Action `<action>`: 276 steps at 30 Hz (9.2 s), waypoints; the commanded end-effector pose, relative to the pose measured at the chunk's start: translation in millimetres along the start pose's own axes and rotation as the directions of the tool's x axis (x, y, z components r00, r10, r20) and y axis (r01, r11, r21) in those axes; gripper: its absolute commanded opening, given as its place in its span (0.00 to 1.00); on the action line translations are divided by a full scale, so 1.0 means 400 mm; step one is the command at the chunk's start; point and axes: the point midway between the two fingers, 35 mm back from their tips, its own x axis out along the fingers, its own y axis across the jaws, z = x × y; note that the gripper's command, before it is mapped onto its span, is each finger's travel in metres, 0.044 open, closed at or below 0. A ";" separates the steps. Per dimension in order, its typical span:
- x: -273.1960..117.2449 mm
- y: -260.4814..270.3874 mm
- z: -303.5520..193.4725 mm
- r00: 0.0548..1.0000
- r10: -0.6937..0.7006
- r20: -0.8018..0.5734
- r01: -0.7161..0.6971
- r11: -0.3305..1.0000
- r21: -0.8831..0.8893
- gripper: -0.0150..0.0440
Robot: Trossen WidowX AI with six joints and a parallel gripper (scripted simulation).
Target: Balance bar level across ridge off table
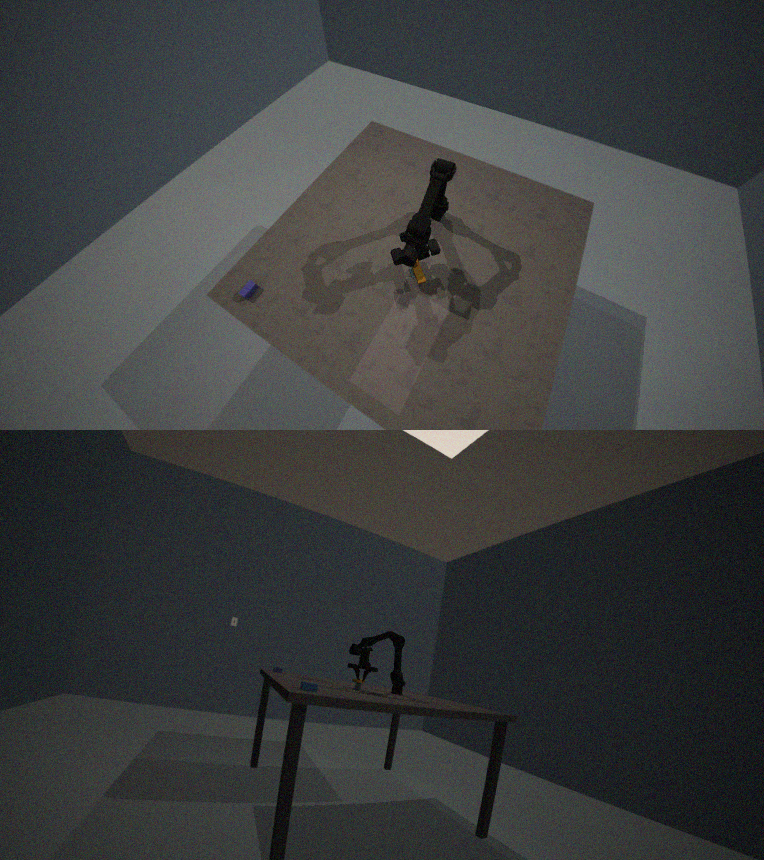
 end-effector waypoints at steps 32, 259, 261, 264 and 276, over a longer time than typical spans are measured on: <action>0.001 0.000 0.002 1.000 0.000 0.002 0.000 1.000 0.003 0.25; -0.253 0.000 0.000 1.000 -0.001 0.002 0.001 1.000 0.001 1.00; -0.253 0.000 0.000 1.000 -0.001 0.002 0.001 1.000 0.001 1.00; -0.253 0.000 0.000 1.000 -0.001 0.002 0.001 1.000 0.001 1.00; -0.253 0.000 0.000 1.000 -0.001 0.002 0.001 1.000 0.001 1.00</action>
